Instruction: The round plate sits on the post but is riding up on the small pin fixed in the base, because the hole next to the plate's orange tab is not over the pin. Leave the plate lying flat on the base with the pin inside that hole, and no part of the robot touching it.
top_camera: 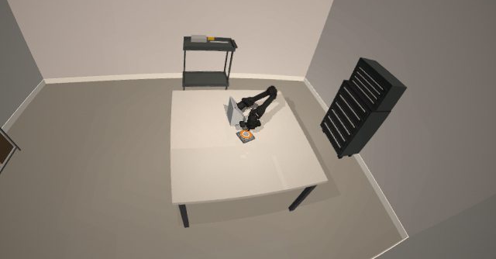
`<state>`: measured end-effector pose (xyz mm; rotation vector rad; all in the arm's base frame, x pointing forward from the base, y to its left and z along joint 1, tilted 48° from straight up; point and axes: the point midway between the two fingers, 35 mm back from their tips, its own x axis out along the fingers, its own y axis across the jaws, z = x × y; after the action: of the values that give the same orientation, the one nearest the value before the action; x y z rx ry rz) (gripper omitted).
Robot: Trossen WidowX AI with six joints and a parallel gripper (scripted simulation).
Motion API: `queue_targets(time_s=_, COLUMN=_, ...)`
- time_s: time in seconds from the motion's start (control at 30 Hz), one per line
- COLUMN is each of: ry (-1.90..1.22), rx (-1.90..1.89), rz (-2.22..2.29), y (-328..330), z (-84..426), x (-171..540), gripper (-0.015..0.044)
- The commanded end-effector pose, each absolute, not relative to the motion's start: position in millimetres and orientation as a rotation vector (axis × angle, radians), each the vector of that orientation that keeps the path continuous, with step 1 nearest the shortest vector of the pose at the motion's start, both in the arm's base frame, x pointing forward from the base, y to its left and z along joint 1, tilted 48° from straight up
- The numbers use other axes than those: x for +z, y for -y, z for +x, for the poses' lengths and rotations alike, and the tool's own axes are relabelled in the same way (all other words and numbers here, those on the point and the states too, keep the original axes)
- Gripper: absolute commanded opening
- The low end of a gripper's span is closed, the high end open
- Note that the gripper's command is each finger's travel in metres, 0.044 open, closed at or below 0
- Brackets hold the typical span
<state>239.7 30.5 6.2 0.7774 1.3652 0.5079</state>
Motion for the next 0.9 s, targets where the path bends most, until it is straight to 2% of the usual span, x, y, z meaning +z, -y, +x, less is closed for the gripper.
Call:
queue_targets(time_s=0.0, ry=-1.387, rx=0.504, rz=0.777, y=-31, z=232, x=1, gripper=0.0000)
queue_targets(time_s=0.87, ry=-1.387, rx=0.504, rz=0.777, y=-20, z=226, x=-12, gripper=0.0000)
